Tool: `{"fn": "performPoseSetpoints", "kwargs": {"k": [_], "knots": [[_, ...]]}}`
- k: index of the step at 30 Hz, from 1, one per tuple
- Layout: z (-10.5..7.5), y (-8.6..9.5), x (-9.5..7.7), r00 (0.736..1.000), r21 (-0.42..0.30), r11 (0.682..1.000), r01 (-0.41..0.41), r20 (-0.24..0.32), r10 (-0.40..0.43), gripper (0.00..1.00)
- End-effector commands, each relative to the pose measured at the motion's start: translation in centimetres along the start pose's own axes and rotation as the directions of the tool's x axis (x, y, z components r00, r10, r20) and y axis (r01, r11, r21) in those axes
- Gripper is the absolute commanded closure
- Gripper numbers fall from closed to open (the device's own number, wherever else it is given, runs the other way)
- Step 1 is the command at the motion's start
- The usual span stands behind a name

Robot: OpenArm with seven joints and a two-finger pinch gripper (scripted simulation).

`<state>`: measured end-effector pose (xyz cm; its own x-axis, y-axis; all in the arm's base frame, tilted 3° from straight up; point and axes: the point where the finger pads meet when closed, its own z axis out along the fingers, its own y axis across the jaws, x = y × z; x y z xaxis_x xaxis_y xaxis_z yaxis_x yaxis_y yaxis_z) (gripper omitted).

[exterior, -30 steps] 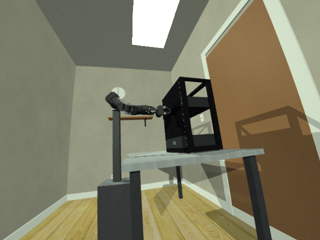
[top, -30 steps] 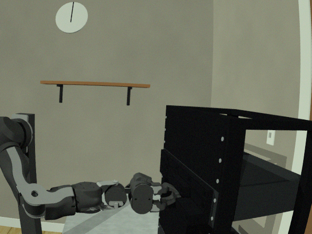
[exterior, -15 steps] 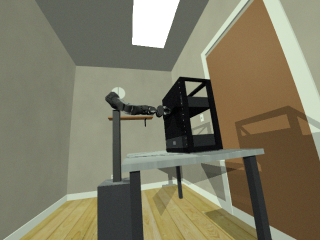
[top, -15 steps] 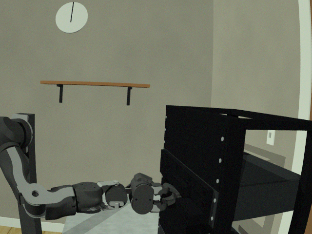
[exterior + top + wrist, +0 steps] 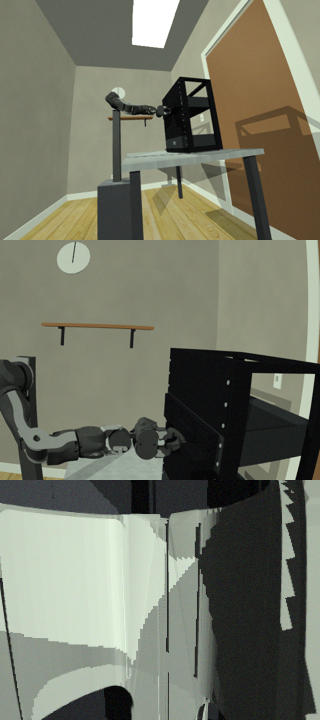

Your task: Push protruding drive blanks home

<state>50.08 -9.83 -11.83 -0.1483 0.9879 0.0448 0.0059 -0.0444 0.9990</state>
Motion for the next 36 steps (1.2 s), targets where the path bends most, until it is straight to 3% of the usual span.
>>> {"fn": "performPoseSetpoints", "kwargs": {"k": [1,36], "knots": [[0.26,1.00,0.21,1.000,-0.022,1.000,0.002,-0.006,-0.002,1.00],[0.64,1.59,0.37,1.000,-0.023,1.000,0.002,-0.008,-0.002,1.00]]}}
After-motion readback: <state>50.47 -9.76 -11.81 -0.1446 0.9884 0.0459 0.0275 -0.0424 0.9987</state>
